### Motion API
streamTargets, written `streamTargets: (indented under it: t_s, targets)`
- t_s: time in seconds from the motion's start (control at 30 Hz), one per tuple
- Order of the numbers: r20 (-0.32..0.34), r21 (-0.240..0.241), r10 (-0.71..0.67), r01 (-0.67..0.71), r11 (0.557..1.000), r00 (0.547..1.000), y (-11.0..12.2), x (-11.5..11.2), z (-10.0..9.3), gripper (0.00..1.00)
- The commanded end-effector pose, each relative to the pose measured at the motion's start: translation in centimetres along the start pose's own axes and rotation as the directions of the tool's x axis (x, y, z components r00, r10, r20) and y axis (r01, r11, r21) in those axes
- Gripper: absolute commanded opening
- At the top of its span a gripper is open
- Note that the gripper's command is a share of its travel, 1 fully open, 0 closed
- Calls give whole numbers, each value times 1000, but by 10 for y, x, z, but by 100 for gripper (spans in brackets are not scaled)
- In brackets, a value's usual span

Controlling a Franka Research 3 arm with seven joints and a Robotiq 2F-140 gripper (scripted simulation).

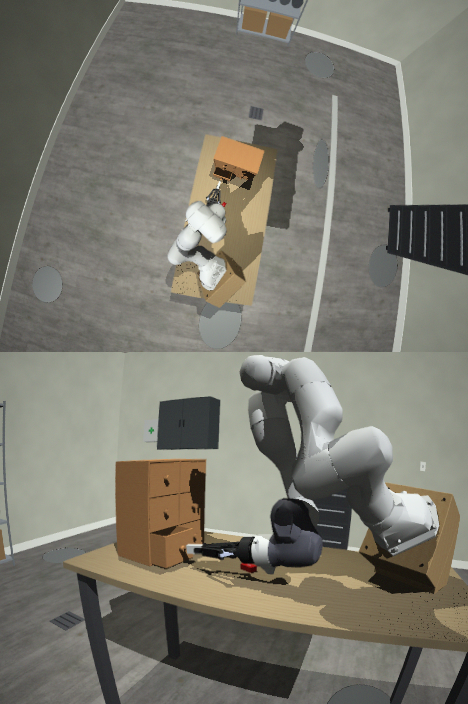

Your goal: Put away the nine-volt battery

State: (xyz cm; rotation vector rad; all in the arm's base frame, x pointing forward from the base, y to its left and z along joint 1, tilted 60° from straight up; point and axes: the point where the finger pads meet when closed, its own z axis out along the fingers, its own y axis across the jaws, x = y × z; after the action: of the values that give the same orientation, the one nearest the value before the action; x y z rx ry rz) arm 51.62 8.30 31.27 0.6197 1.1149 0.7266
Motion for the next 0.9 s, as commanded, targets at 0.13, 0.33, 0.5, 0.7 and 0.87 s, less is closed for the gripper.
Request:
streamTargets:
  t_s: [0.13,0.33,0.5,0.7,0.87]
  targets:
    - [-11,4,4,-4,1000,1000,-1,2,8,0]
    - [-11,4,4,-4,1000,1000,-1,0,18,0]
    - [-11,4,4,-4,1000,1000,-1,-1,28,0]
    - [-11,4,4,-4,1000,1000,-1,-3,36,0]
    - [-11,4,4,-4,1000,1000,-1,-4,46,0]
